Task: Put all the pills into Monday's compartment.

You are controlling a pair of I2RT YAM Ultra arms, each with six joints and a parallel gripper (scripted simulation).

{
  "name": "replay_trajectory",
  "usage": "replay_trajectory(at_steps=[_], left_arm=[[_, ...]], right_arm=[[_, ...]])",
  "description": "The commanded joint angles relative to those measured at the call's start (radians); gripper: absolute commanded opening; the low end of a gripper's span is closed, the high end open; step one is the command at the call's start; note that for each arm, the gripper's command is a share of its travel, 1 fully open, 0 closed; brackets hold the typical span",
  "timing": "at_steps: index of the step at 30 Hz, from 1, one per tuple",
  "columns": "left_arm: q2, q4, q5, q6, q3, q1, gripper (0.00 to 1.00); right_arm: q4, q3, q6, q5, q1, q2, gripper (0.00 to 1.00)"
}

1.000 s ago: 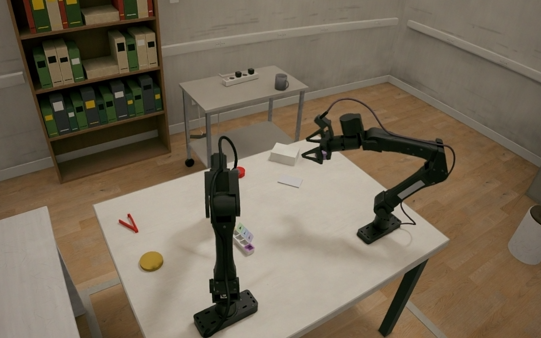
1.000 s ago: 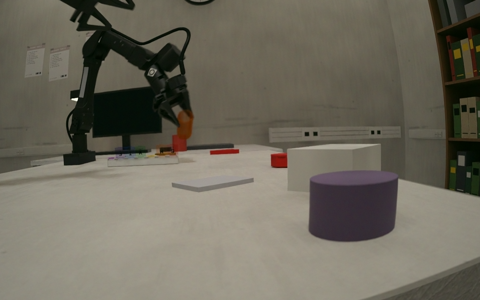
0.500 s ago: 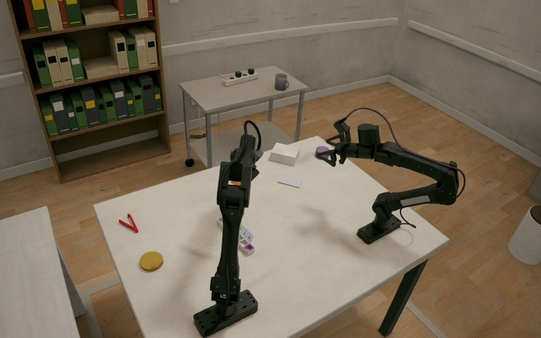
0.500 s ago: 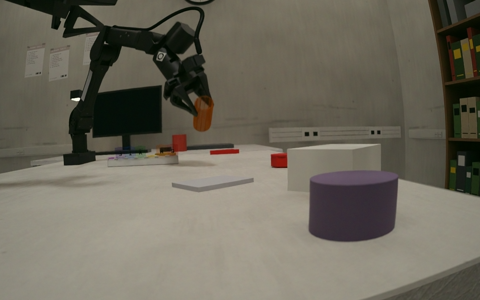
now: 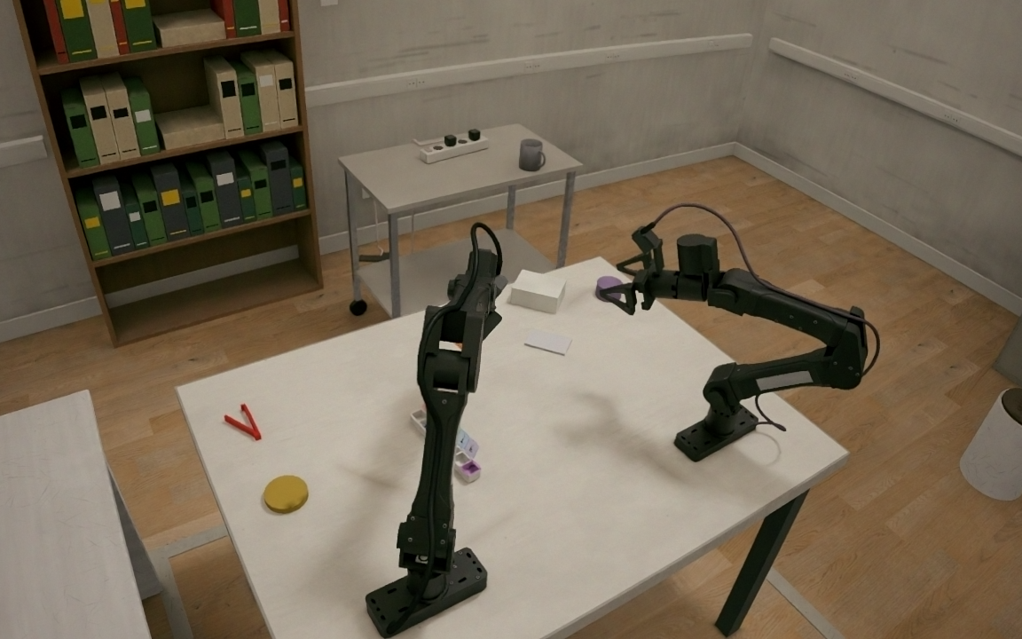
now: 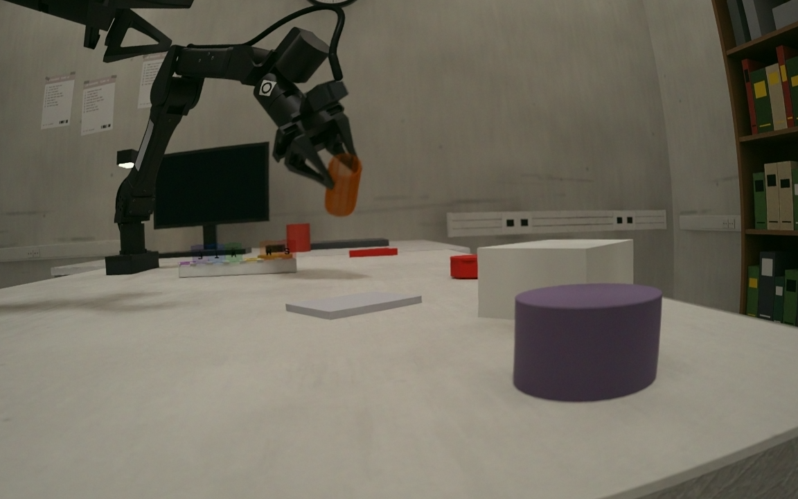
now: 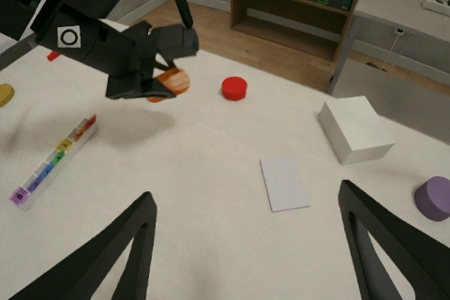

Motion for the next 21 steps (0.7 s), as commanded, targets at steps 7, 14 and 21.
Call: replay_trajectory(at_steps=[7,14,21], left_arm=[[-0.116,0.347,-0.058,-0.225,-0.222,-0.012,0.36],[-0.178,0.628,-0.139,-0.377,-0.439,-0.034,0.36],[-0.166,0.880,-0.244,-0.506,-0.582,-0.064,0.36]], right_arm=[[0.005,-0.010,0.001,-0.008,-0.010,-0.024,1.00],[0.005,-0.010,0.001,-0.008,-0.010,-0.024,1.00],[0.005,-0.010,0.001,-0.008,-0.010,-0.024,1.00]])
